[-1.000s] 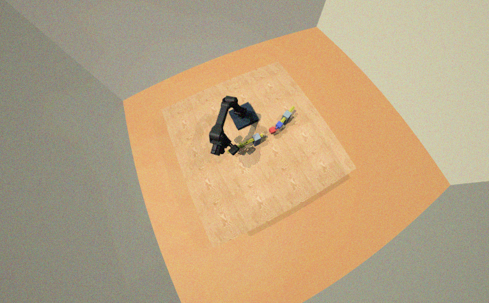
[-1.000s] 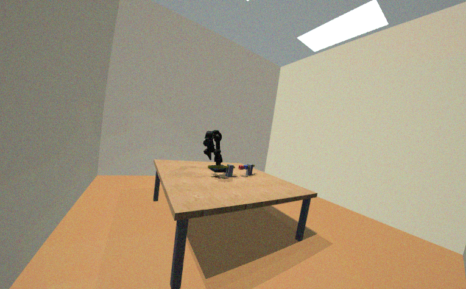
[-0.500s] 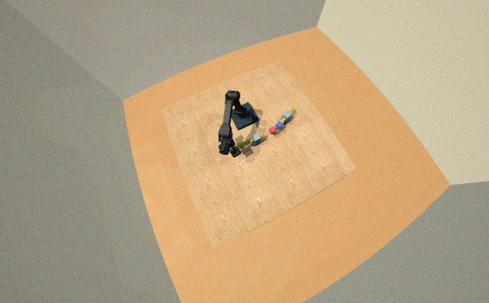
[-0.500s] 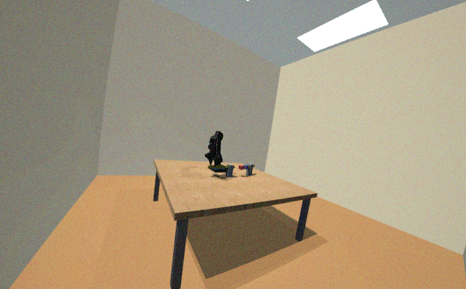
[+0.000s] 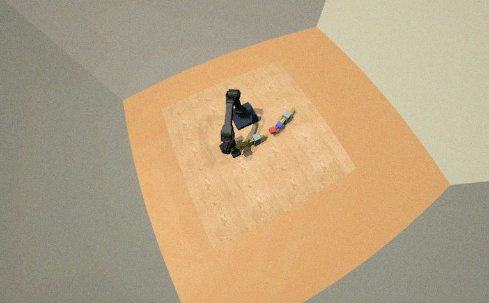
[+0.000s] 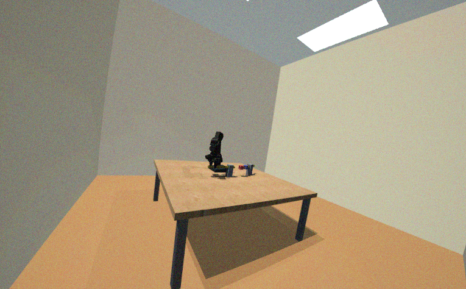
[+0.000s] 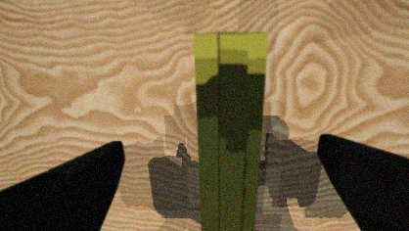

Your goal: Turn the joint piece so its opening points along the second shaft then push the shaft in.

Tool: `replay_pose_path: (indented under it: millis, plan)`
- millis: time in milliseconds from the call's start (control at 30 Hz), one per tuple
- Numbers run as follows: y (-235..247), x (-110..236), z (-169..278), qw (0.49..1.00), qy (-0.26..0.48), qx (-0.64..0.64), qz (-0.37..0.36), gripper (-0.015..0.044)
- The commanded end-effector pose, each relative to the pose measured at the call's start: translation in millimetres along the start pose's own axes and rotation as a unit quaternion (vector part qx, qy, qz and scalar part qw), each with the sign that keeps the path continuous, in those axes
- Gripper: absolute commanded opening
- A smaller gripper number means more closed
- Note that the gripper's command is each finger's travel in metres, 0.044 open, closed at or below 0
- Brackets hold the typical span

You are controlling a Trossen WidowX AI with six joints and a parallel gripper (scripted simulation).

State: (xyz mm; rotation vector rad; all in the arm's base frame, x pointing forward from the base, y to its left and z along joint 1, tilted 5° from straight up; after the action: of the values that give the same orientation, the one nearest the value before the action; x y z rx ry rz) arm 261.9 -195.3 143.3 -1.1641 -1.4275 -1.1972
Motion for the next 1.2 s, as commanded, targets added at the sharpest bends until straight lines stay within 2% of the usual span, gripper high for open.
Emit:
replay_pose_path:
  millis: [0, 367, 800, 1133, 1167]
  plan:
    - [-1.1, -8.2, 0.7, 1.0, 0.002, -0.002, 0.004, 0.044]
    - [-1.5, -23.4, 1.5, 1.0, 0.002, -0.002, 0.005, 0.044]
    - [-1.5, -23.4, 1.5, 1.0, 0.002, -0.002, 0.005, 0.0102]
    - [-1.5, -23.4, 1.5, 1.0, 0.002, -0.002, 0.005, 0.0102]
    - [-1.5, -23.4, 1.5, 1.0, 0.002, -0.002, 0.005, 0.0076]
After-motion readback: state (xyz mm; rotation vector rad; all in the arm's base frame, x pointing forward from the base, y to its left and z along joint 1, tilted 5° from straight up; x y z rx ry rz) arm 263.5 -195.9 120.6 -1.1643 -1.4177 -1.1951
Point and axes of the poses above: the point midway between the two fingers, 35 mm back from their tips, its own x axis back along the fingers, its own y axis across the jaws, z = x × y, the point moved 3 cm from there along x, back along the fingers, and after that the axes turned 5 degrees about x, right-handed, at the moved point
